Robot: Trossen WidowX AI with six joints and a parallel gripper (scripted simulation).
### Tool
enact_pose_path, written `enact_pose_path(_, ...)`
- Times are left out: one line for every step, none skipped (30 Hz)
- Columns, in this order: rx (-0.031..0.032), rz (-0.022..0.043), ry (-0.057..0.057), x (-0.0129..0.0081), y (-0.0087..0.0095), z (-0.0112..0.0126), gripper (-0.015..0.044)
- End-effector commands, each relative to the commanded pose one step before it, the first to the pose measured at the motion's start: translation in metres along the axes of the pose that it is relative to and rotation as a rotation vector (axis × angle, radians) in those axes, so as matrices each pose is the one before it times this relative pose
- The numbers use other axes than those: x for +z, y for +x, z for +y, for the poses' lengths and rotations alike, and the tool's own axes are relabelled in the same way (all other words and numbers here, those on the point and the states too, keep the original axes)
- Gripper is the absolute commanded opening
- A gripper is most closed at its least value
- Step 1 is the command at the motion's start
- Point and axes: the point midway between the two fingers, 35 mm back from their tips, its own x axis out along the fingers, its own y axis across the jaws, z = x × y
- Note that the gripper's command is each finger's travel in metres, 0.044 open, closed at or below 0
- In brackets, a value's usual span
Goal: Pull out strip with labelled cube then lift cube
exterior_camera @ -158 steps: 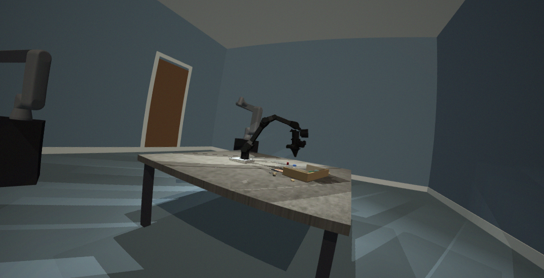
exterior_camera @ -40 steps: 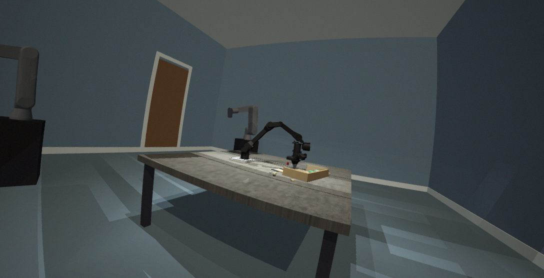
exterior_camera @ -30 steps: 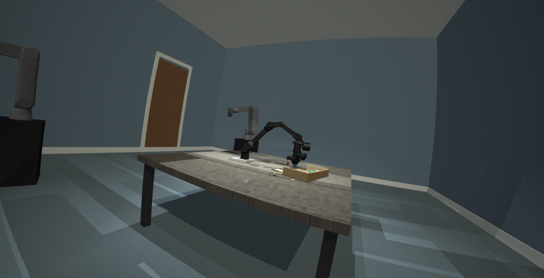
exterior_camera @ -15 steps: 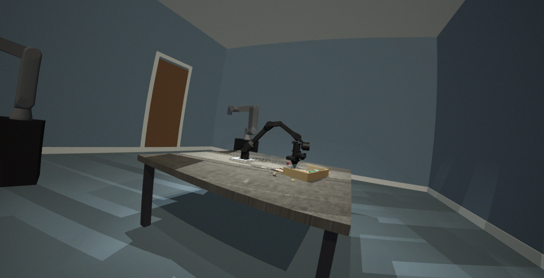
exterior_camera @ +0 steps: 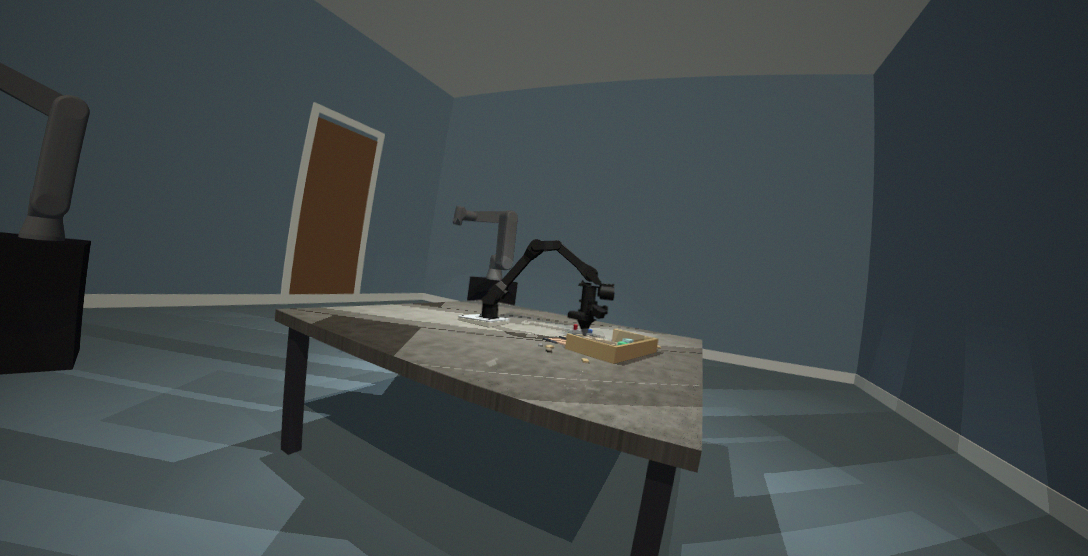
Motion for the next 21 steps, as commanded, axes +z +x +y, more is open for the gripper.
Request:
enact_pose_path(-0.00568, 0.02185, -0.0004, -0.01152, 0.00479, -0.00079, 0.0000)
enact_pose_path(0.00000, 0.00013, 0.0000, -0.00150, 0.00008, -0.00002, 0.0000)
enact_pose_path(0.00000, 0.00013, 0.0000, -0.00146, 0.00008, -0.00001, 0.0000)
enact_pose_path(0.00000, 0.00013, 0.0000, -0.00149, 0.00008, -0.00002, 0.0000)
enact_pose_path(0.00000, 0.00013, 0.0000, -0.00145, 0.00006, -0.00001, 0.0000)
enact_pose_path(0.00000, 0.00013, 0.0000, -0.00148, 0.00007, -0.00002, 0.0000)
enact_pose_path(0.00000, 0.00013, 0.0000, -0.00144, 0.00005, -0.00001, 0.0000)
enact_pose_path(0.00000, 0.00013, 0.0000, -0.00147, 0.00005, -0.00002, 0.0000)
enact_pose_path(0.00000, 0.00015, 0.0000, -0.00164, 0.00005, -0.00001, 0.0000)
enact_pose_path(0.00000, 0.00015, 0.0000, -0.00167, 0.00005, -0.00002, 0.0000)
enact_pose_path(0.00000, 0.00014, 0.0000, -0.00160, 0.00004, -0.00001, 0.0000)
enact_pose_path(0.00000, 0.00014, 0.0000, -0.00160, 0.00005, -0.00002, 0.0000)
enact_pose_path(0.00000, 0.00014, 0.0000, -0.00159, 0.00004, -0.00001, 0.0000)
enact_pose_path(0.00000, 0.00014, 0.0000, -0.00159, 0.00004, -0.00002, 0.0000)
enact_pose_path(0.00000, 0.00014, 0.0000, -0.00159, 0.00003, -0.00001, 0.0000)
enact_pose_path(0.00000, 0.00014, 0.0000, -0.00160, 0.00004, -0.00002, 0.0000)
enact_pose_path(0.00000, 0.00014, 0.0000, -0.00158, 0.00003, -0.00001, 0.0000)
enact_pose_path(0.00000, 0.00014, 0.0000, -0.00159, 0.00003, -0.00002, 0.0000)
enact_pose_path(0.00000, 0.00014, 0.0000, -0.00157, 0.00003, -0.00001, 0.0000)
enact_pose_path(0.00000, 0.00014, 0.0000, -0.00158, 0.00003, -0.00002, 0.0000)
enact_pose_path(0.00000, 0.00014, 0.0000, -0.00156, 0.00003, -0.00001, 0.0000)
